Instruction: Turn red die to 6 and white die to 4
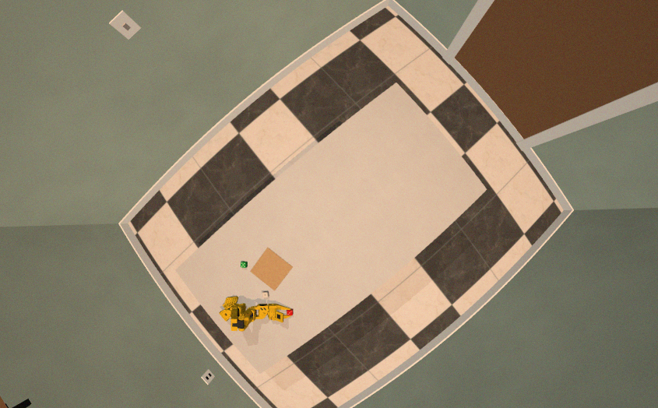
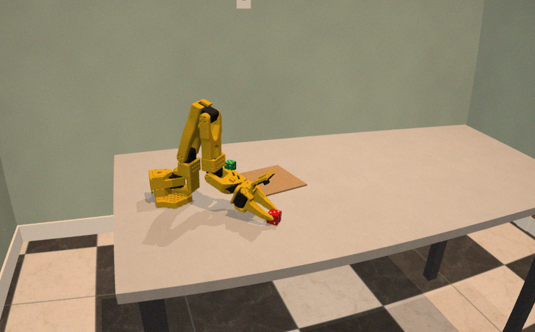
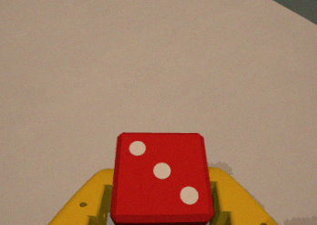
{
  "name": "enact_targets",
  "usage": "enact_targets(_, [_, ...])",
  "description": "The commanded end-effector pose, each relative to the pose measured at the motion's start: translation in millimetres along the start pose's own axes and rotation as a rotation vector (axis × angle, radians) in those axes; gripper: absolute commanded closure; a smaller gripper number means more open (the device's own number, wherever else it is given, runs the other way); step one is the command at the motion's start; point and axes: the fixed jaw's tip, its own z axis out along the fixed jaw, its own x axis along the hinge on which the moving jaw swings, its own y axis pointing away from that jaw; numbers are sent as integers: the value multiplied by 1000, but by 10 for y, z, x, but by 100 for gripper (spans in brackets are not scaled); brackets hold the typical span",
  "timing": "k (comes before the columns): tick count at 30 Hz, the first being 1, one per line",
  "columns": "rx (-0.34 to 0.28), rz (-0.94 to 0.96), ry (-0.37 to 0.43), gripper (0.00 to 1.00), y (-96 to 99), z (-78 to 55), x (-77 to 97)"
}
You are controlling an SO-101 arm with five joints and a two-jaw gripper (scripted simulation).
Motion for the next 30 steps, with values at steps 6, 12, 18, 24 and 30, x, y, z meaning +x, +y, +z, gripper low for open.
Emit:
enact_targets(6, [5, -6, -41, 100, -14, 21, -80])
enact_targets(12, [5, -6, -41, 100, -14, 23, -75])
enact_targets(18, [5, -6, -41, 100, -14, 24, -73])
enact_targets(24, [5, -6, -41, 98, -14, 24, -73])
enact_targets(30, [5, -6, -41, 89, -14, 24, -73])
